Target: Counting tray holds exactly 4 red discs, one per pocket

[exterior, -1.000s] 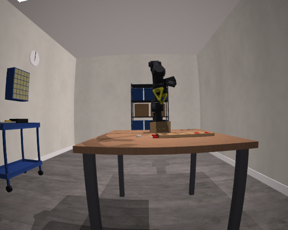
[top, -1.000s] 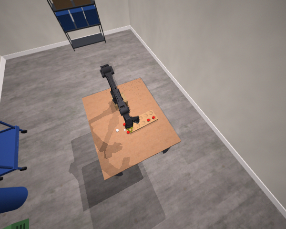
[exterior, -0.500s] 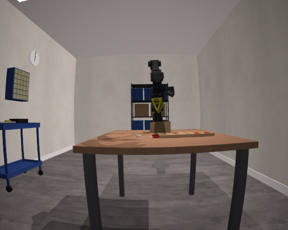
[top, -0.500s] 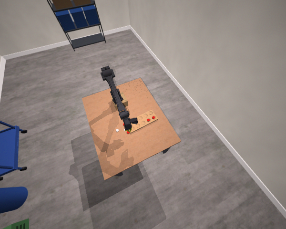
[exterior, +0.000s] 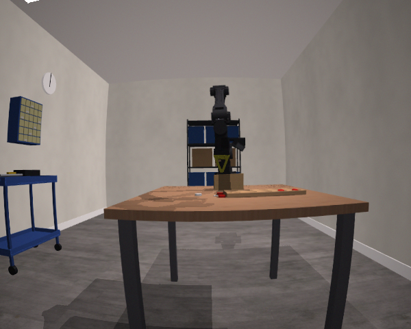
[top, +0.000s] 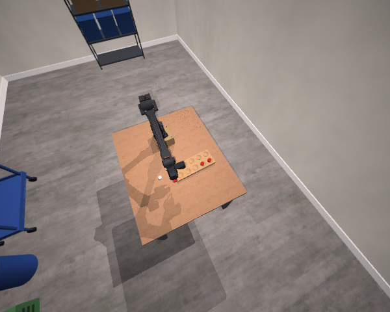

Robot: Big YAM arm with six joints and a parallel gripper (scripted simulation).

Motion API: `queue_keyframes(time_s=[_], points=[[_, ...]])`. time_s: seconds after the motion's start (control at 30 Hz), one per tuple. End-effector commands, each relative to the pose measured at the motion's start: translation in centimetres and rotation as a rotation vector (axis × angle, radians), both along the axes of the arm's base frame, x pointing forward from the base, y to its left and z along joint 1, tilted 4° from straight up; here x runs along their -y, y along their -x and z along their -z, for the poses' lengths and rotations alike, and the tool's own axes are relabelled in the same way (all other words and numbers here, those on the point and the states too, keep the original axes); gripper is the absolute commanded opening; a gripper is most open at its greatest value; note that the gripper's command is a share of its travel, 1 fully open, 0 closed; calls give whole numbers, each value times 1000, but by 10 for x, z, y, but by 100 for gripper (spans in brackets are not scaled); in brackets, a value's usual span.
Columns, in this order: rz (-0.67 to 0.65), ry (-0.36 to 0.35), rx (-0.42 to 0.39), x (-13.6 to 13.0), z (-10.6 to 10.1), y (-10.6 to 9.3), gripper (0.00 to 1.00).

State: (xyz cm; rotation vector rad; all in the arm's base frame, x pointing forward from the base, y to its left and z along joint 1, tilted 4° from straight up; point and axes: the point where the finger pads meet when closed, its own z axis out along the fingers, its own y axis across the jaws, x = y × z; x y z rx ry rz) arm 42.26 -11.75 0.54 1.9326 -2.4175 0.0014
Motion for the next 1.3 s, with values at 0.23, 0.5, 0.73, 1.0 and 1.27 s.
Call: queue_keyframes(time_s=[0.23, 0.5, 0.73, 1.0, 1.27], points=[[-57, -11, -41, -1, 8, 7, 44], [-57, -9, -37, -1, 9, 6, 44], [-55, -4, -20, 1, 11, 2, 44], [-54, -4, -19, 2, 16, 2, 44], [-52, -4, -19, 3, 21, 3, 44]])
